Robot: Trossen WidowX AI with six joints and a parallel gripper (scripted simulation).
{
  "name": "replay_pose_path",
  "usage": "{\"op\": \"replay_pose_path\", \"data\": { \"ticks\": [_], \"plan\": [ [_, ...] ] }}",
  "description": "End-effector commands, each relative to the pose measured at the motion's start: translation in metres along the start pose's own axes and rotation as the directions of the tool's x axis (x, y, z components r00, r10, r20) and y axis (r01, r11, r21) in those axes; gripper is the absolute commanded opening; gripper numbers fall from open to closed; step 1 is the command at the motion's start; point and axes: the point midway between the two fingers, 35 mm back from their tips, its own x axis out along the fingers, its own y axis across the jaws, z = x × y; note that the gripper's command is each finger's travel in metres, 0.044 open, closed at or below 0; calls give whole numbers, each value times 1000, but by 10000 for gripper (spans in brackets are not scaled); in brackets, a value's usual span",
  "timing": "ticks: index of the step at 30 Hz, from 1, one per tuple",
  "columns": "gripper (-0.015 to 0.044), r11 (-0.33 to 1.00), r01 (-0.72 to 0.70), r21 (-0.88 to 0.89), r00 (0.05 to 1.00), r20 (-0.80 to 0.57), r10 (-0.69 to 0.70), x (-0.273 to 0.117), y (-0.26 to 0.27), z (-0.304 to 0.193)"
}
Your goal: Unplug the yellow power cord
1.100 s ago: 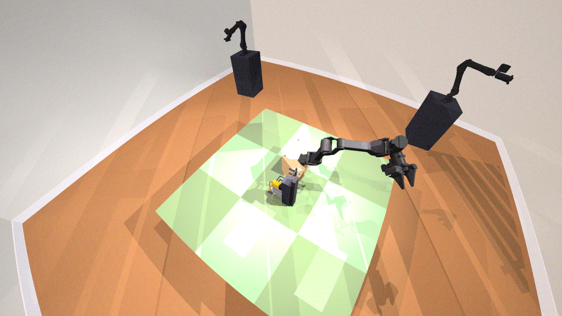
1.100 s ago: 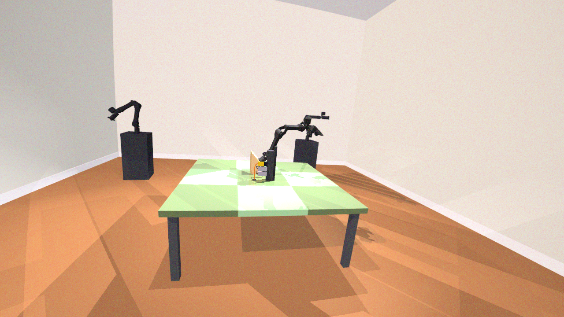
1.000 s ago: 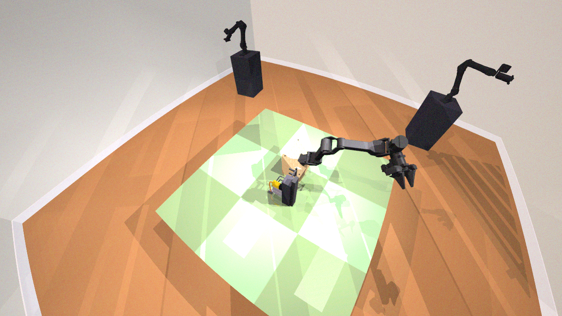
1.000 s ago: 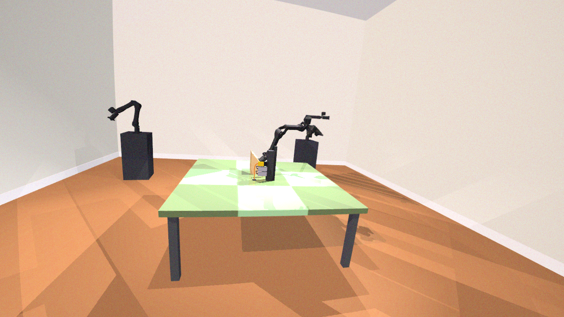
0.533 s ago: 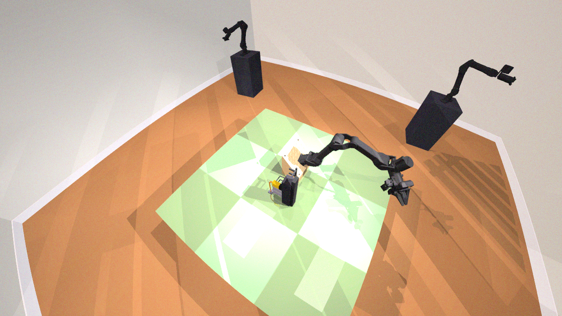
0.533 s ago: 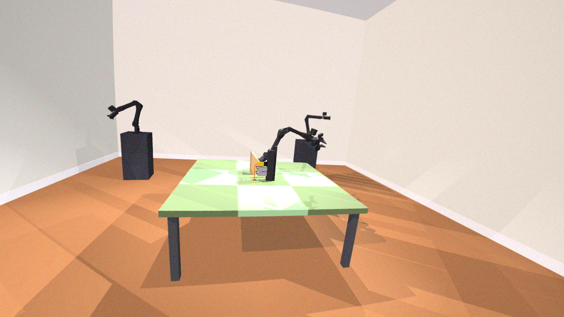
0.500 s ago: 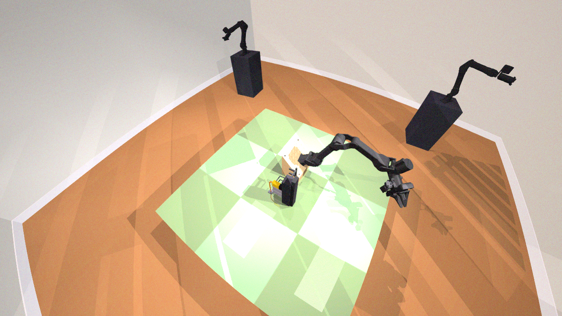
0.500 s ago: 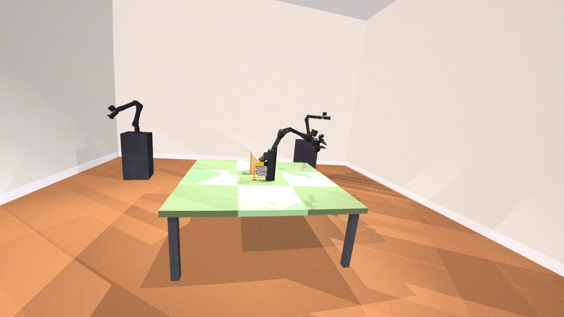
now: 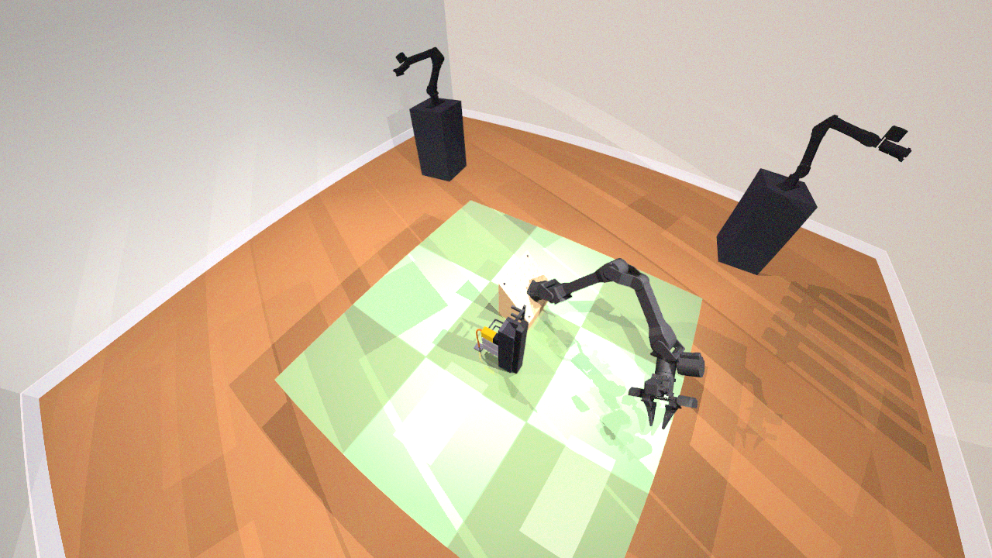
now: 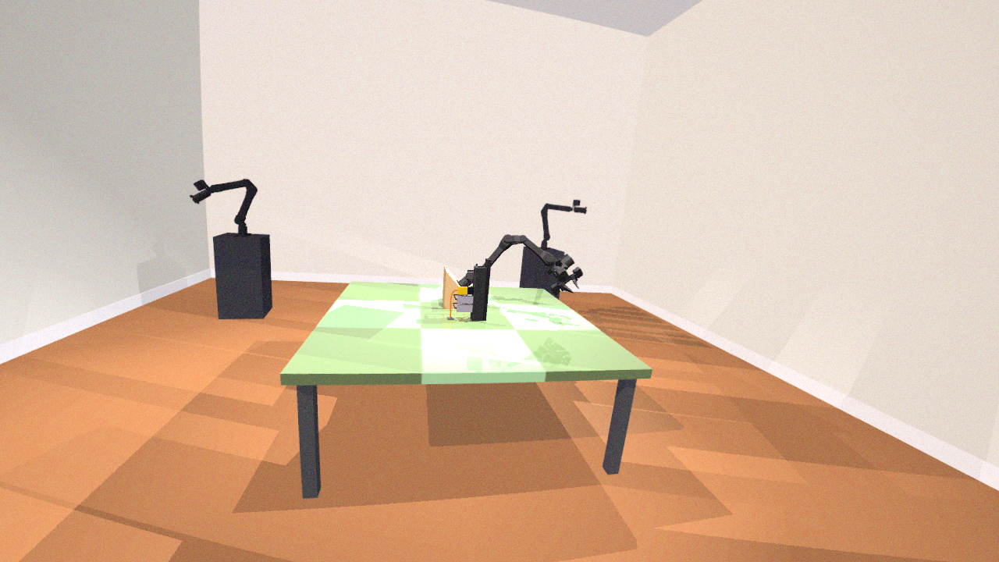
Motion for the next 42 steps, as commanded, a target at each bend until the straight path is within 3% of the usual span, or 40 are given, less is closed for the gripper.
{"op": "replay_pose_path", "data": {
  "ticks": [1,11,17,23,33,39,42],
  "plan": [
    [160,976,131,-173,991,55,-123,37,-44,27],
    [160,745,504,-438,862,202,-465,95,-164,138],
    [160,561,675,-479,716,242,-655,94,-237,216],
    [160,465,772,-433,590,216,-778,79,-286,266],
    [160,320,894,-313,359,75,-930,1,-373,380],
    [160,254,966,-41,239,-222,-945,-74,-429,394],
    [160,191,968,162,243,-414,-877,-118,-449,392]
  ]
}}
